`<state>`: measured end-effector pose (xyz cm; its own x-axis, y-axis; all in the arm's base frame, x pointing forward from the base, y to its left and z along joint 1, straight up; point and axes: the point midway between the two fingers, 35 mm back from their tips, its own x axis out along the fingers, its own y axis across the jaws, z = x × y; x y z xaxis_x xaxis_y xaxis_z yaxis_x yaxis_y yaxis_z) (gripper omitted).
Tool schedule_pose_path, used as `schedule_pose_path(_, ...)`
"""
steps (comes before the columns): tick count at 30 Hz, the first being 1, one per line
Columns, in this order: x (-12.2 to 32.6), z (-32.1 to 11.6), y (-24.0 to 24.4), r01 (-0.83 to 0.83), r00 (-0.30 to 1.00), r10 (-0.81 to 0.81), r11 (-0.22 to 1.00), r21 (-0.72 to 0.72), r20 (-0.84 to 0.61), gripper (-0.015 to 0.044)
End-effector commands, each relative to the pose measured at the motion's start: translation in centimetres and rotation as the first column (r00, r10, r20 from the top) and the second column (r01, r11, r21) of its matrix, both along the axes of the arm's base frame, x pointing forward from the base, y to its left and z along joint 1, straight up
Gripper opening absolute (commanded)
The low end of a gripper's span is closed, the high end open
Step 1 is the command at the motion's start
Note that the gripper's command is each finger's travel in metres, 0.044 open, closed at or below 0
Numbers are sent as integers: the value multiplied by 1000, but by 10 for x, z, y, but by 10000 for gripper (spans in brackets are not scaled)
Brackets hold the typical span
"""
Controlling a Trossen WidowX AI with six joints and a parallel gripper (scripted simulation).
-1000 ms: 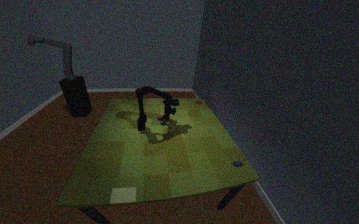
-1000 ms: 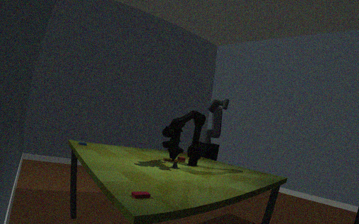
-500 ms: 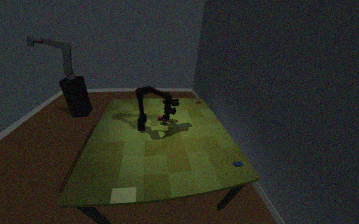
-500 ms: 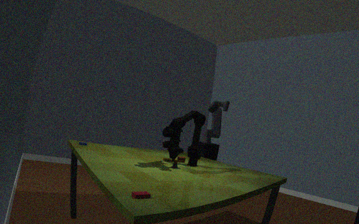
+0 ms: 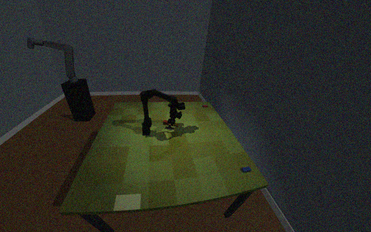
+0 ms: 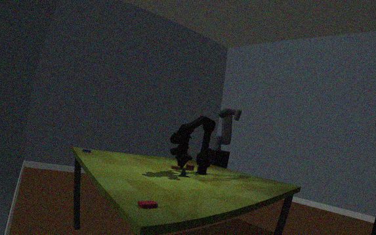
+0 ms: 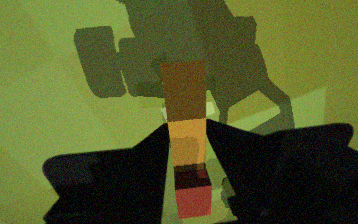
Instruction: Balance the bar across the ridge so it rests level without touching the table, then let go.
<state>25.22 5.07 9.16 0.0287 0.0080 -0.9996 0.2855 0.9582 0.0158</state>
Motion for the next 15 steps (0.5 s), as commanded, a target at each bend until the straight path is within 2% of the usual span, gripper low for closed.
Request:
schedule_pose_path(1, 0, 0, 0, 0, 1000, 0, 1000, 0, 0, 173)
schedule_pose_path(15, 0, 0, 0, 0, 1000, 0, 1000, 0, 0, 185)
